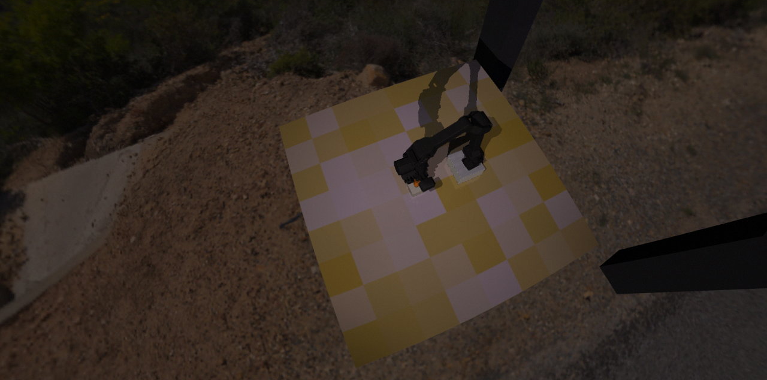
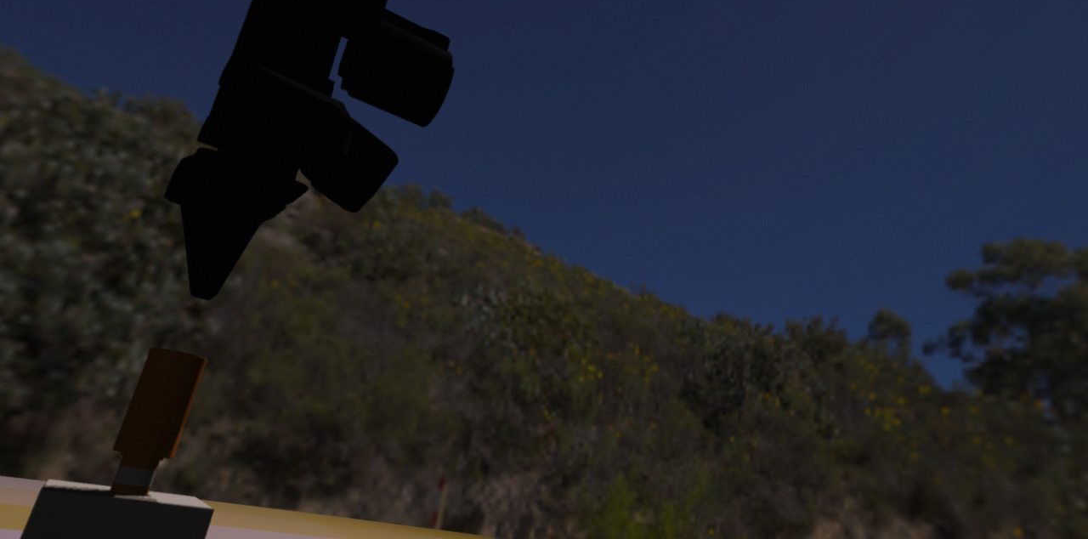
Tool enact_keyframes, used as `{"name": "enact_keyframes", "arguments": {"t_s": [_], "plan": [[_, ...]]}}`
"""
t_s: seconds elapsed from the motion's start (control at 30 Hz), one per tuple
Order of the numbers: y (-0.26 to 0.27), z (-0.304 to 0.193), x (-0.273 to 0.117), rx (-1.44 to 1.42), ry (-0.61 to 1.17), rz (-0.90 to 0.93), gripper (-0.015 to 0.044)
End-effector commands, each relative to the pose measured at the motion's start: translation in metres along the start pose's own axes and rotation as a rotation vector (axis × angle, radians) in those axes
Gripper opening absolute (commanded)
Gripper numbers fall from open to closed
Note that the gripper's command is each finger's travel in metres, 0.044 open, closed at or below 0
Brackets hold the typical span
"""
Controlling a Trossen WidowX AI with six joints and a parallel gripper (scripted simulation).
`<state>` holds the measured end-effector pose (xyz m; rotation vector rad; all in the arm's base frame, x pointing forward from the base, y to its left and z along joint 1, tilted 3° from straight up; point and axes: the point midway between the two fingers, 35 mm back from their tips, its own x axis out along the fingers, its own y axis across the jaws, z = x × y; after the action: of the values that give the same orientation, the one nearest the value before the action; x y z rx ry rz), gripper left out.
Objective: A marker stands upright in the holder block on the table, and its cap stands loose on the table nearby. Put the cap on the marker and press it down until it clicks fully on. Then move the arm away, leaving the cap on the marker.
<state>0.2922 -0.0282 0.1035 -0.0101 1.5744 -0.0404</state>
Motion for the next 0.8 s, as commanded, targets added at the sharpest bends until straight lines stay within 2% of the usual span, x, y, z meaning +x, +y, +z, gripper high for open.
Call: {"name": "enact_keyframes", "arguments": {"t_s": [0.0,0.77], "plan": [[0.0,-0.001,0.002,0.061,0.005,-0.001,0.0],[0.0,-0.001,0.026,0.061,0.006,-0.001,0.0]]}}
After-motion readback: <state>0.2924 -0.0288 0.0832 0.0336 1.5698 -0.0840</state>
